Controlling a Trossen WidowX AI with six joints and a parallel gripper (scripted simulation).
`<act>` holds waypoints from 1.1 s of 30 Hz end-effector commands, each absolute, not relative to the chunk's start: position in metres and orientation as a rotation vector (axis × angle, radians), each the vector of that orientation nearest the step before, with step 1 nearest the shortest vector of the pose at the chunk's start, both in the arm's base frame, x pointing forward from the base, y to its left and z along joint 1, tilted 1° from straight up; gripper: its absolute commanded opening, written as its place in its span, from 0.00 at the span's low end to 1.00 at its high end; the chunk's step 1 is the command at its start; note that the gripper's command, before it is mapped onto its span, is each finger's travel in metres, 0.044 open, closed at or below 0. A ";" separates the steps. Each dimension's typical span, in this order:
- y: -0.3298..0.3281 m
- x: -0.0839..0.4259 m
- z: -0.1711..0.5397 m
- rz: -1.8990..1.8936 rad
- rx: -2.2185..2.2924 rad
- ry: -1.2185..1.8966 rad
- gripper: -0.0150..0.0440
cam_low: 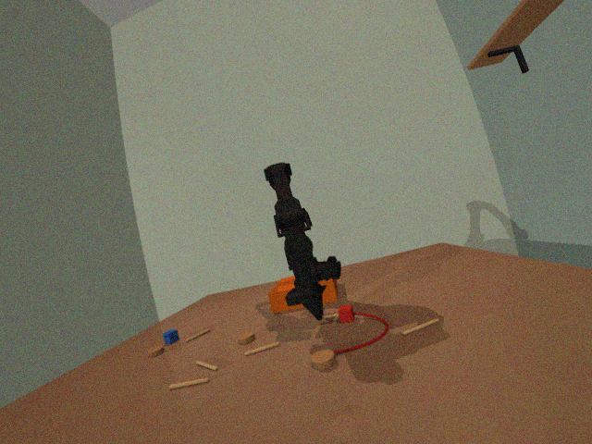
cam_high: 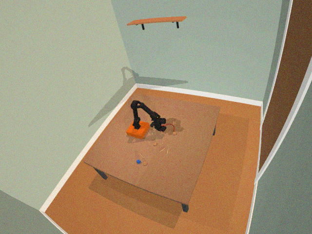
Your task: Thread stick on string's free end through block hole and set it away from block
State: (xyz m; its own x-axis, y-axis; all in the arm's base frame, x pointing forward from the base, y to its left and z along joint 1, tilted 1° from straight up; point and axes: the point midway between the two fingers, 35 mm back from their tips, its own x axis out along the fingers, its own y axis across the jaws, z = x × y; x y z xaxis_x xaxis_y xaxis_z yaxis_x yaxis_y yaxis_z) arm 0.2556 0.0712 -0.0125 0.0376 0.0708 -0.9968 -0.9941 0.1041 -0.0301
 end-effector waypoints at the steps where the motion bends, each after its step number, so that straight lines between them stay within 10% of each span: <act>1: 0.065 0.255 -0.012 1.147 -1.095 1.172 0.25; 33: 0.019 0.250 -0.012 1.141 -1.096 1.175 0.25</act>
